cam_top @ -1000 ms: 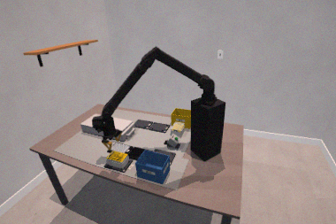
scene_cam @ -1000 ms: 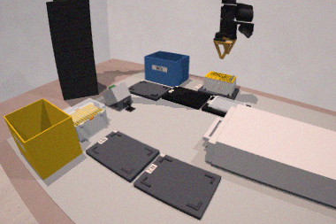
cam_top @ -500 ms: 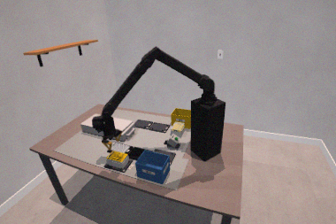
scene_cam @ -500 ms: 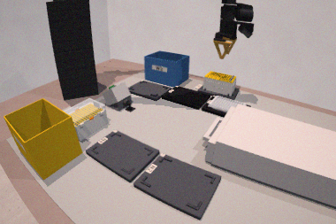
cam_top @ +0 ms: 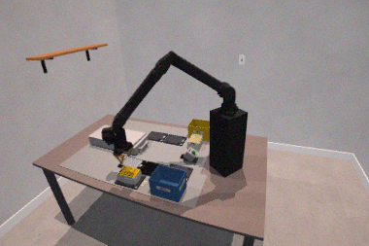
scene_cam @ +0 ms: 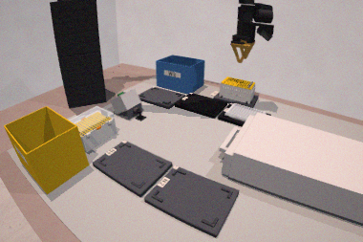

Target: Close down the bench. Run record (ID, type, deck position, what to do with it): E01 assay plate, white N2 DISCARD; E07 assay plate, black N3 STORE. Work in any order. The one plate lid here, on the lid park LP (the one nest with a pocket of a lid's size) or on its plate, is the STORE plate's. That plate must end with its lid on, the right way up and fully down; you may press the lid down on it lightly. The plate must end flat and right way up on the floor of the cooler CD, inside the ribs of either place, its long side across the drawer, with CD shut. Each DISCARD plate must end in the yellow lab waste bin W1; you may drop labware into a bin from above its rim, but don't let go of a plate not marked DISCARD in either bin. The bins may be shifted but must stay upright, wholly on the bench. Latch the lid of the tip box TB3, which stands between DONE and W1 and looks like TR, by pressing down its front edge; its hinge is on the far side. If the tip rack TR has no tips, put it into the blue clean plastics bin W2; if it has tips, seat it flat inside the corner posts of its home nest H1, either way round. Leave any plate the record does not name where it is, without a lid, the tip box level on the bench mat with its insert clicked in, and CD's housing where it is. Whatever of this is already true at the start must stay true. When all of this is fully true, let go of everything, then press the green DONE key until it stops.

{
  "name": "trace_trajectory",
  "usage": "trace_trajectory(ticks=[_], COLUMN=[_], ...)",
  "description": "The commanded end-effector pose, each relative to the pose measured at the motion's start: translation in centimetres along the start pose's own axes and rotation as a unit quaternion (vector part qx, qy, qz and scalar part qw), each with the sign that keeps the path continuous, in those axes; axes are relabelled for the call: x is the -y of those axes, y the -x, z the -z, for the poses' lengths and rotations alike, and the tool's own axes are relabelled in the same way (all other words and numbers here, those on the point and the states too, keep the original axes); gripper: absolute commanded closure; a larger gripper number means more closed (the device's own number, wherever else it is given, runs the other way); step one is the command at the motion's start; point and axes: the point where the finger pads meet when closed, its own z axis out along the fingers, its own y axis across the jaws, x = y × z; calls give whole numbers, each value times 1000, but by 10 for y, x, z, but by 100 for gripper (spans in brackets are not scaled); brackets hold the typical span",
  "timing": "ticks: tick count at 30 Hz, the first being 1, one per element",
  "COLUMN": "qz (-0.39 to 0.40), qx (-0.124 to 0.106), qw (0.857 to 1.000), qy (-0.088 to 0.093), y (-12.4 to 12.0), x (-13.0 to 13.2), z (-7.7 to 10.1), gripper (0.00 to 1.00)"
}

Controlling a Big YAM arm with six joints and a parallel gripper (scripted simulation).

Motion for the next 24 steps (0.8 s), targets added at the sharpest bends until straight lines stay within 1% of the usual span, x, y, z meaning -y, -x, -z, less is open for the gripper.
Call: trace_trajectory(ticks=[1, 3, 5, 6, 7, 20, 22, 23, 24], qz=[-28, -28, -28, -28, -28, -17, -17, -13, -15], qx=[22, 21, 21, 5, 21, 20, 20, -1, 15], qw=[999, 999, 999, 1000, 999, 1000, 1000, 1000, 1000], qy=[11, 11, 11, 1, 11, 9, 9, -2, 6], y=[10, 4, 4, -11, -2, -41, -41, -61, -51], x=[6, 12, 12, 21, 18, 54, 54, 61, 60], z=[26, 26, 26, 3, 26, 24, 24, -1, 18], gripper=[100, 100, 100, 100, 100, 100, 100, 100, 100])
